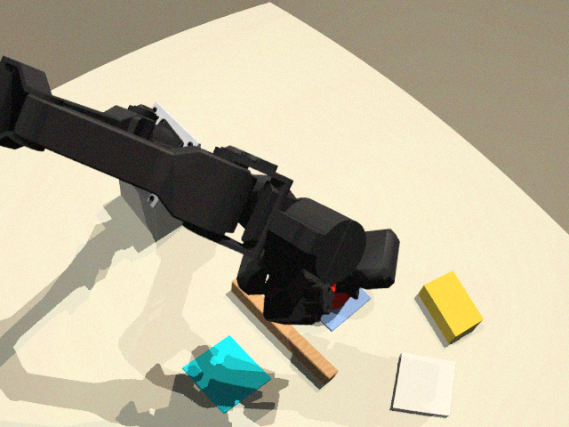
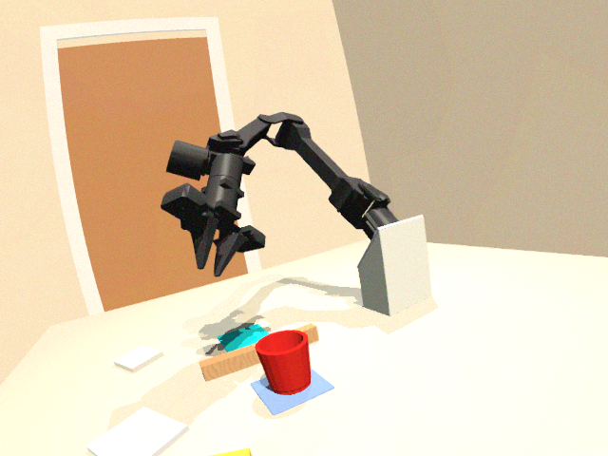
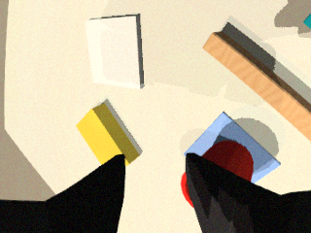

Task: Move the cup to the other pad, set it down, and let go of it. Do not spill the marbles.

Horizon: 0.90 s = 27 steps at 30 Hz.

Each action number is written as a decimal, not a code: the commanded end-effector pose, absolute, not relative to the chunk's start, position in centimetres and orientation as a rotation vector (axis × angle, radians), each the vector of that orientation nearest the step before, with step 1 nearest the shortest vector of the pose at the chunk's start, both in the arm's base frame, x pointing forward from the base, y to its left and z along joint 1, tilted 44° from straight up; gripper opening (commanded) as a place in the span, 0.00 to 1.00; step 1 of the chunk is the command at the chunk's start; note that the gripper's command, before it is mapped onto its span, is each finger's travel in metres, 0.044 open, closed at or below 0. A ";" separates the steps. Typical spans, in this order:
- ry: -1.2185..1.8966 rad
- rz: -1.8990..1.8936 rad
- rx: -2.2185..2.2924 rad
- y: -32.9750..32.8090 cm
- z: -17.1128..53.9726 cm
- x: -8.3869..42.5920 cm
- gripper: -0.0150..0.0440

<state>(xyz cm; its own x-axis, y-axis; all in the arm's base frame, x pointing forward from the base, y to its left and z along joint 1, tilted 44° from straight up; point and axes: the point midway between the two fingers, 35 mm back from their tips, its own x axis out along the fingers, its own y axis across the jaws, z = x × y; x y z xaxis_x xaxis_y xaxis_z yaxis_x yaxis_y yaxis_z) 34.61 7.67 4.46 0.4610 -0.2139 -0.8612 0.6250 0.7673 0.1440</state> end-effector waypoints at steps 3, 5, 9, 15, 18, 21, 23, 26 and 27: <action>1.037 -0.959 0.338 8.7 -3.6 29.9 0.50; 1.012 -1.051 0.276 8.6 -5.1 28.6 0.50; 0.957 -1.151 0.189 8.4 -6.7 27.2 0.50; 0.957 -1.151 0.189 8.4 -6.7 27.2 0.50; 0.956 -1.151 0.189 8.4 -6.6 27.4 0.50; 0.956 -1.151 0.189 8.3 -6.6 27.5 0.50; 0.957 -1.151 0.189 8.2 -6.8 27.5 0.50; 0.957 -1.150 0.189 7.9 -7.1 27.6 0.50; 0.957 -1.150 0.189 7.8 -7.3 27.6 0.50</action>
<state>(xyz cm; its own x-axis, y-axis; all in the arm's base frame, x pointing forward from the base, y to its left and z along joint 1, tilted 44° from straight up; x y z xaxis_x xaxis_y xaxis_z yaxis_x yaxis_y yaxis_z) 27.52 8.25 -6.87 0.0778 -0.6804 -0.7287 0.8359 0.4429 -0.3243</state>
